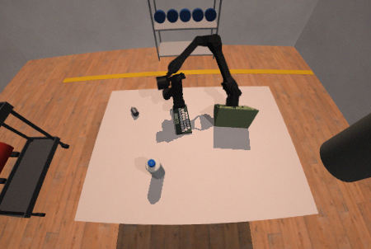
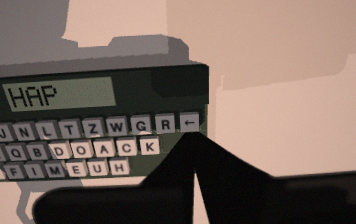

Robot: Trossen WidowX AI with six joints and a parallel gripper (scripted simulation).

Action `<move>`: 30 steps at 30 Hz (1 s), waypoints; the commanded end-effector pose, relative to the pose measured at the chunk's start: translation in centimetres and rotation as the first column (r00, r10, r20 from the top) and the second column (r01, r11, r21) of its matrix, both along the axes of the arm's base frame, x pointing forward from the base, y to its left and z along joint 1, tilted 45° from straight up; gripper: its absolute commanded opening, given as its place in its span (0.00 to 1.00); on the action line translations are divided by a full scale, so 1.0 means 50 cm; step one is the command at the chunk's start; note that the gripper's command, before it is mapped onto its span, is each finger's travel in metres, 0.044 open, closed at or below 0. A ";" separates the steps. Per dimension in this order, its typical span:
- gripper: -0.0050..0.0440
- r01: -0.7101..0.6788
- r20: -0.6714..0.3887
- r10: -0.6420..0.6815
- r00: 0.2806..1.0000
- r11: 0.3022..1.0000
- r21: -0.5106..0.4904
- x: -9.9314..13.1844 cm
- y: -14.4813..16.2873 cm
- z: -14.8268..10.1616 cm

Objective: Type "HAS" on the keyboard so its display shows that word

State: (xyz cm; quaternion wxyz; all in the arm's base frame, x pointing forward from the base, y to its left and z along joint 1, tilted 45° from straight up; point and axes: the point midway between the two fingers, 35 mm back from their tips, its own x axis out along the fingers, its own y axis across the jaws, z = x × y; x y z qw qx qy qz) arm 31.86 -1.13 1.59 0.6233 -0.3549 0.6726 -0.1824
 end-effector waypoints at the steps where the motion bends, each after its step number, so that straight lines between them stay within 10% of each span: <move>1: 0.00 -0.003 -0.011 0.003 1.000 1.000 -0.004 -0.003 -0.020 -0.014; 30: 0.00 -0.002 -0.003 0.002 1.000 1.000 0.000 0.001 -0.045 -0.038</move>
